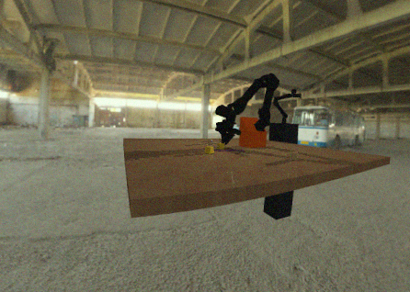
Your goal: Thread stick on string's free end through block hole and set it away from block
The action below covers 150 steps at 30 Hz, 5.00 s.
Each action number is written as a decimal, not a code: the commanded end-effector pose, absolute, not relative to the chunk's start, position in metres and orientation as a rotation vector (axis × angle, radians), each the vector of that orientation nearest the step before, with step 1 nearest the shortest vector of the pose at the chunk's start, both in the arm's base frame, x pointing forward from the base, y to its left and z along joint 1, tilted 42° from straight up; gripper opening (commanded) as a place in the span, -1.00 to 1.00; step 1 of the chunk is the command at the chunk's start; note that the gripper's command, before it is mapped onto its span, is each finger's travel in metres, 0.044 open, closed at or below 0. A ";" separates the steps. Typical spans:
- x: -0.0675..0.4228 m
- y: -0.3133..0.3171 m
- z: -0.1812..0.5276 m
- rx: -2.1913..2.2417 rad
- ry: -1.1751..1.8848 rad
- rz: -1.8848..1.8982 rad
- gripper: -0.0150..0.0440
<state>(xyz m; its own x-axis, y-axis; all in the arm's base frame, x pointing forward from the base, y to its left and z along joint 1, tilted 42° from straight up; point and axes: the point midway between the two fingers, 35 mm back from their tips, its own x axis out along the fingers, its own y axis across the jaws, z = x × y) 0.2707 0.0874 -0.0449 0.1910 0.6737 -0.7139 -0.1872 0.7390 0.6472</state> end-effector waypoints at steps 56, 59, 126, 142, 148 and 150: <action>0.251 0.097 -0.055 0.524 1.207 0.600 -0.49; 0.247 0.097 -0.055 0.523 1.207 0.600 -0.49; 0.179 0.085 -0.061 0.475 1.198 0.611 -0.49; 0.178 0.086 -0.069 0.480 1.188 0.636 -0.49; 0.178 0.089 -0.073 0.494 1.189 0.645 -0.49; 0.178 0.089 -0.073 0.494 1.189 0.645 -0.49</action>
